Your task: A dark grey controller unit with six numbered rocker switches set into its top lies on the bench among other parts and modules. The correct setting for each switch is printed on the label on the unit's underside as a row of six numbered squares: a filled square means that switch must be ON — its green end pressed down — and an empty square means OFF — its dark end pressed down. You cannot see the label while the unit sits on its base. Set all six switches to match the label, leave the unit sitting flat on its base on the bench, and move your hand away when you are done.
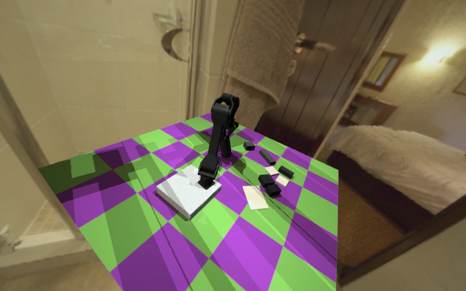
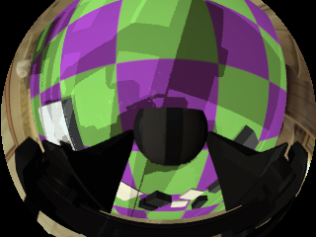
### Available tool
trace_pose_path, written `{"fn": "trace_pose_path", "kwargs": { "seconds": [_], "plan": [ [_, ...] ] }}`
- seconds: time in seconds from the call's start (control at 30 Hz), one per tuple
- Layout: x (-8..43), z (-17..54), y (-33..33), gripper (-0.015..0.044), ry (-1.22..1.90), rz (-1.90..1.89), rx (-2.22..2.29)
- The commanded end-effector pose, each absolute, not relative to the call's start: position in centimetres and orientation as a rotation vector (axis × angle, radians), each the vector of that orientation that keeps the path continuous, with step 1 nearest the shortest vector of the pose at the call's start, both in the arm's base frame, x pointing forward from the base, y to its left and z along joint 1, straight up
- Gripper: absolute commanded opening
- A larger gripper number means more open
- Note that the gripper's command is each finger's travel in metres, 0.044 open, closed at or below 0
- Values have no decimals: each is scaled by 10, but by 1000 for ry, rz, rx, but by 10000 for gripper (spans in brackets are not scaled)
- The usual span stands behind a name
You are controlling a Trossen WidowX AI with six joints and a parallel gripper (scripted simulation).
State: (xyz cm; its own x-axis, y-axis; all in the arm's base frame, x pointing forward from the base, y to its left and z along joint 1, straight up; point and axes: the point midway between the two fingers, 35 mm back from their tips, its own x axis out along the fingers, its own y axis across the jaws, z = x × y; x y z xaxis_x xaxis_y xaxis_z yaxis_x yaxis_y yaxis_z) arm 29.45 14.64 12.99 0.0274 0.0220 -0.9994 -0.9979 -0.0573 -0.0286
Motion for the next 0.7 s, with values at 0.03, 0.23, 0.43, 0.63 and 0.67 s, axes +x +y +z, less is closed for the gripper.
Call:
{"fn": "trace_pose_path", "kwargs": {
  "seconds": [0.03, 0.23, 0.43, 0.63, 0.67],
  "plan": [
    [295, 129, 139, 337, 1154, 1236, -1254],
    [295, 130, 134, 337, 1154, 1235, -1254],
    [295, 130, 127, 338, 1154, 1235, -1255],
    [296, 131, 119, 338, 1155, 1235, -1255],
    [296, 131, 118, 338, 1155, 1235, -1255]
  ]
}}
